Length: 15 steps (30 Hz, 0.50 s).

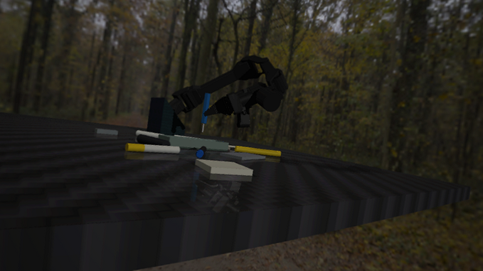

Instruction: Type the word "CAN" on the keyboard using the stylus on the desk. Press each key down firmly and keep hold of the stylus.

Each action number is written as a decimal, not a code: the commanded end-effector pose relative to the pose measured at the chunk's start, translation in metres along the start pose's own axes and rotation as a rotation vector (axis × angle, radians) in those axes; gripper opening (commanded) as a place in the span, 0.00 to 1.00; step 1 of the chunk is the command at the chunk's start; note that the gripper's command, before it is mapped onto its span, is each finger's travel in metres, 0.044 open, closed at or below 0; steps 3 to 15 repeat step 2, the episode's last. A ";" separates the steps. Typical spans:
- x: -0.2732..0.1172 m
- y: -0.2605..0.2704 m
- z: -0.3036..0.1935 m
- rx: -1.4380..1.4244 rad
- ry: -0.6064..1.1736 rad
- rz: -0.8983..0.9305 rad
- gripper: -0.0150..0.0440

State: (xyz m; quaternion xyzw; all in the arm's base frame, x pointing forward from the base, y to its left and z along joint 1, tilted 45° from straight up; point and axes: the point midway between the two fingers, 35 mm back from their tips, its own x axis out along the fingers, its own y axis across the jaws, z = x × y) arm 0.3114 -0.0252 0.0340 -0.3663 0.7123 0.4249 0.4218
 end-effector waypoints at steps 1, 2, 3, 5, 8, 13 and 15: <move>0.000 0.000 0.000 0.000 0.000 0.000 0.39; 0.000 0.000 0.000 0.000 0.000 0.000 0.39; 0.000 0.000 0.000 0.000 0.000 0.000 0.39; 0.000 0.000 0.000 0.000 0.000 0.000 0.39; 0.000 0.000 0.000 0.000 0.000 0.000 0.39; 0.000 0.000 0.000 0.000 0.000 0.000 0.39; 0.000 0.000 0.000 0.000 0.000 0.000 0.39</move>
